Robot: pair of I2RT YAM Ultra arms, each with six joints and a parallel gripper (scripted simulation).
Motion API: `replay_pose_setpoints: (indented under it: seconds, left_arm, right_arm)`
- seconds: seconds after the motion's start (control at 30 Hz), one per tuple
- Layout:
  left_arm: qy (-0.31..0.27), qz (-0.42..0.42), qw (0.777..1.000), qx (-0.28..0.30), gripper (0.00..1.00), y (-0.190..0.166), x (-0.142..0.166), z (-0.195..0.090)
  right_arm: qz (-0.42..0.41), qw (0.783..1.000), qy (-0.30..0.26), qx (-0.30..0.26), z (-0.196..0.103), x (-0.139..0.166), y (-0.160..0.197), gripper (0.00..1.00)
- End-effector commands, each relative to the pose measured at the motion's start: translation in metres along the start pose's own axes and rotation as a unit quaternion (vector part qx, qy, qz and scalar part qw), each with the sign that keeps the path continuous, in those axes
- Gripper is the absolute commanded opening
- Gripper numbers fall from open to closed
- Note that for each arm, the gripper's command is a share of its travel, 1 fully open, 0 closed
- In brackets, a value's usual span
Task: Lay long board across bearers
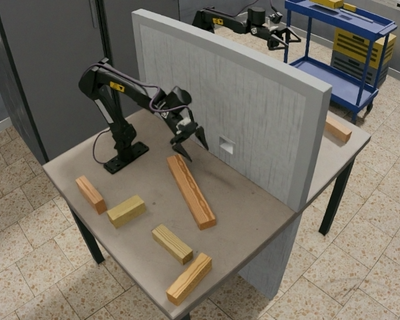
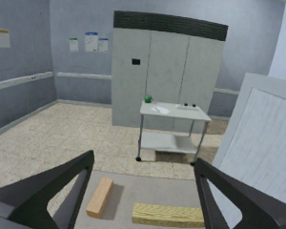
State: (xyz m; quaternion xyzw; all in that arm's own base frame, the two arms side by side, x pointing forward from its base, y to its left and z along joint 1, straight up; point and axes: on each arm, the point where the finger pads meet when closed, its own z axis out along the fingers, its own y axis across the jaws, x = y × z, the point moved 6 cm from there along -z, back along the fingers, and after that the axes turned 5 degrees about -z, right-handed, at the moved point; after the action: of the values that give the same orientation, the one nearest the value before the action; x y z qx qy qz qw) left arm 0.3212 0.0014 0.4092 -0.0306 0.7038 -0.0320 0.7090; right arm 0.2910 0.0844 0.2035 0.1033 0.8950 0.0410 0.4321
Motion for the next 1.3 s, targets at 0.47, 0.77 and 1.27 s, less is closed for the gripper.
replay_pose_setpoints:
  seconds: [0.47,0.77,1.27]
  left_arm:
    - [-0.026,-0.001,1.000,0.000,1.00,-0.002,-0.013,-0.007]
    - [-0.026,-0.001,1.000,0.000,1.00,-0.002,-0.013,-0.007]
    - [-0.026,-0.001,1.000,0.000,1.00,-0.002,-0.013,-0.007]
  right_arm:
    - [0.009,0.982,0.105,0.159,-0.003,0.122,-0.019,0.72]
    - [0.002,0.983,0.103,0.152,-0.007,0.124,-0.018,0.72]
    - [-0.006,0.983,0.111,0.145,0.018,0.131,-0.023,0.72]
